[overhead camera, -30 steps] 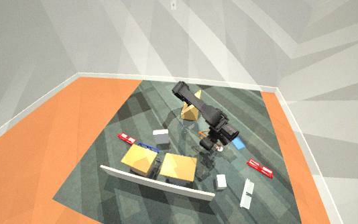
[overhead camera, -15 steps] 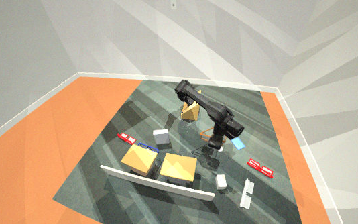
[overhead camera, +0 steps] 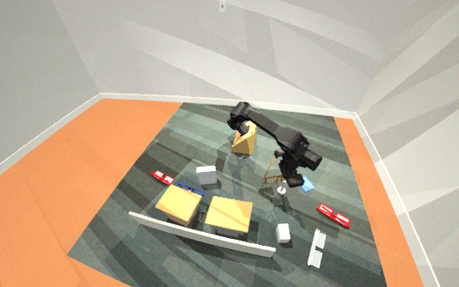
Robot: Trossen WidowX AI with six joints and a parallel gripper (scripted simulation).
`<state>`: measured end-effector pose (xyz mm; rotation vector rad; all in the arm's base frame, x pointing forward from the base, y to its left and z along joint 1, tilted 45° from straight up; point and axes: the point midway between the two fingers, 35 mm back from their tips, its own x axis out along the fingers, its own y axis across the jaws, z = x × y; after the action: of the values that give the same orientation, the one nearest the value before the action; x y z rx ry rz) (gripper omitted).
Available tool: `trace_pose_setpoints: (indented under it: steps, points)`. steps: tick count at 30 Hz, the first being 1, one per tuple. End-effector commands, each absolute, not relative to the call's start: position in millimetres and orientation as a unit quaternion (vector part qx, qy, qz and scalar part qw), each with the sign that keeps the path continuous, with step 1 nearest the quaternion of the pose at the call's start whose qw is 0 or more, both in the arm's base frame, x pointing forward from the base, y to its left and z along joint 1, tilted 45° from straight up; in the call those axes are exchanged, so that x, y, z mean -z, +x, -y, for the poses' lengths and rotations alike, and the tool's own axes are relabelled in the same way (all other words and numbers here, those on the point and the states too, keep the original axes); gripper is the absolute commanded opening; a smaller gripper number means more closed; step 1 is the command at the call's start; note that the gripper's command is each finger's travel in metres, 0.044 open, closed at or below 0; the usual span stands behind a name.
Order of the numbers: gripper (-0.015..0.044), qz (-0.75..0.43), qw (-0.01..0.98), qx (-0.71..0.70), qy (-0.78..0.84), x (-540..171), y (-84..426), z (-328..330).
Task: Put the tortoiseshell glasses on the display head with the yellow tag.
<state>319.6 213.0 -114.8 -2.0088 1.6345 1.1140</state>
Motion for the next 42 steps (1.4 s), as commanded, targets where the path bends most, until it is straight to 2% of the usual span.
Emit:
trace_pose_setpoints:
  steps: [1, 26, 42]
  points:
    - [0.0, -0.543, 0.105, -0.434, -0.712, 123.4, 312.4, -218.4]
    - [0.0, -0.275, -0.243, -0.639, -0.676, 158.5, 266.4, -250.4]
    - [0.0, -0.267, -0.252, -0.642, -0.673, 190.7, 267.8, -222.5]
